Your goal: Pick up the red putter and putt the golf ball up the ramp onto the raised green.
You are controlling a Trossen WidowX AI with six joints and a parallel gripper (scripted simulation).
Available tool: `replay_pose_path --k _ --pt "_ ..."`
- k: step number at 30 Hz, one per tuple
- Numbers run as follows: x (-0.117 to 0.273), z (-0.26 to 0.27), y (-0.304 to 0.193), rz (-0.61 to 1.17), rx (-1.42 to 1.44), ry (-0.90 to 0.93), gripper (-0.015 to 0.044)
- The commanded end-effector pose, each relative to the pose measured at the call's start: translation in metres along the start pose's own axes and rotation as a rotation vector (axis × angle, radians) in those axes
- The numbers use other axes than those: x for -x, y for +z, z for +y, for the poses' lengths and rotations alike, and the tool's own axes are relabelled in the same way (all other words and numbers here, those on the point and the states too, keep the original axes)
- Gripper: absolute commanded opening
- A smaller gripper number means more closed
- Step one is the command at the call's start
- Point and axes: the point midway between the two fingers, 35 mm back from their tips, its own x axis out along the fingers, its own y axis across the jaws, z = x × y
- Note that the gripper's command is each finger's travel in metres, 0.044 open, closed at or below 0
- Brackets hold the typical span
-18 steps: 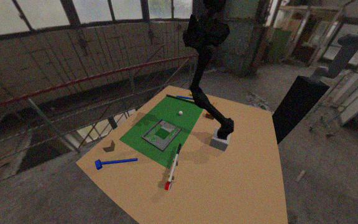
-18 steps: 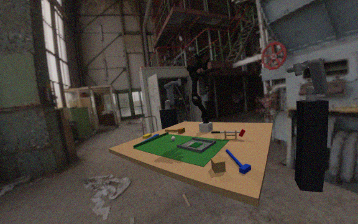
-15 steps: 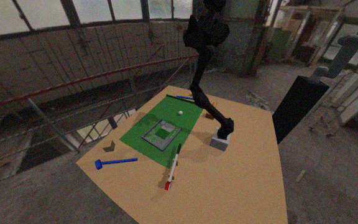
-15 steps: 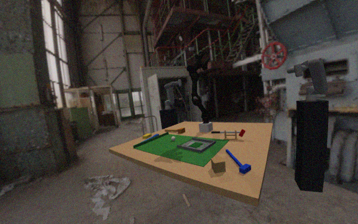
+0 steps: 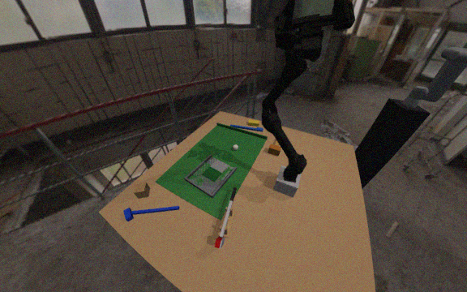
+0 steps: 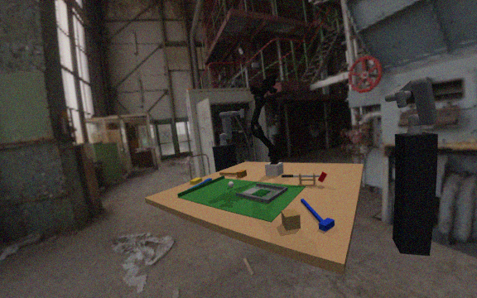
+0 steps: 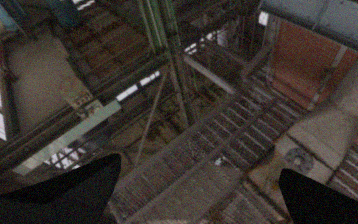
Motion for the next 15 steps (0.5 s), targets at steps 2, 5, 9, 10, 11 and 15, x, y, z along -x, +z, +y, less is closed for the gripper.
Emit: replay_pose_path --k 2,5,9,10,11,15 --pt "-0.009 -0.066 0.035 -0.014 0.598 -0.044 0.0440" --pt "-0.017 -0.088 0.063 -0.042 0.897 -0.066 0.0440" --pt "-0.029 -0.106 0.107 -0.099 1.278 -0.112 0.0440" --pt "-0.032 -0.108 0.118 -0.115 1.357 -0.125 0.0440" --pt "-0.035 -0.109 0.129 -0.131 1.434 -0.139 0.0440" --pt "-0.048 -0.104 0.173 -0.212 1.746 -0.190 0.0440"
